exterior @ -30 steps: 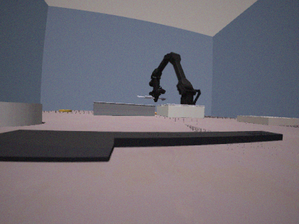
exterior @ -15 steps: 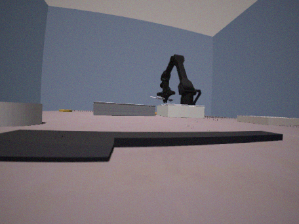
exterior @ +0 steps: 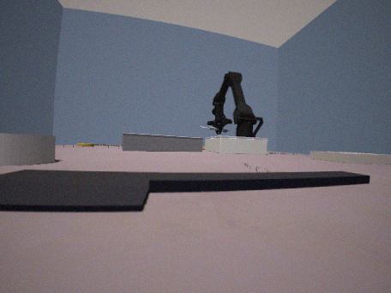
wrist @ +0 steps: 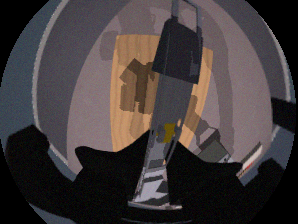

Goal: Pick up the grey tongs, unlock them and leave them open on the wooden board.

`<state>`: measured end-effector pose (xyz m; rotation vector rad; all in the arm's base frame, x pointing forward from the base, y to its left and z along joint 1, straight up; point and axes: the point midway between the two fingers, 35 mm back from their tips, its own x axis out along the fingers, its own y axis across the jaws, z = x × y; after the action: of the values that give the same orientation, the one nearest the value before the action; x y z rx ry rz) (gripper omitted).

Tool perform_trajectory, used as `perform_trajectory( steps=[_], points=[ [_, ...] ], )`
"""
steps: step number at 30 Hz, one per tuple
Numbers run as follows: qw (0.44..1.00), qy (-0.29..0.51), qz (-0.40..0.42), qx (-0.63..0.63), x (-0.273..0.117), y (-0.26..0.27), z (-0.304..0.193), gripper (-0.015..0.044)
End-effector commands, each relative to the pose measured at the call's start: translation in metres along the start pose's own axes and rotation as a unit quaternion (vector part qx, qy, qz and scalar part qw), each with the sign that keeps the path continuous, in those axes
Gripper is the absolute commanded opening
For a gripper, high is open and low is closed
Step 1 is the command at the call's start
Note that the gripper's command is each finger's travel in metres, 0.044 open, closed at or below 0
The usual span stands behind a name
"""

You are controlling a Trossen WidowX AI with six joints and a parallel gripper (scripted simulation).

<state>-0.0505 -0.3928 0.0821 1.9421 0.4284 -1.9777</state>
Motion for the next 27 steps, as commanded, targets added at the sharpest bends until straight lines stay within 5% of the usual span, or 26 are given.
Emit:
perform_trajectory(
  steps=[1, 27],
  points=[
    [0.999, -0.035, -0.009, -0.009, -0.002, 0.0, 0.0, -0.015],
    [0.883, -0.469, -0.021, -0.018, -0.074, 0.004, -0.016, -0.015]
  ],
)
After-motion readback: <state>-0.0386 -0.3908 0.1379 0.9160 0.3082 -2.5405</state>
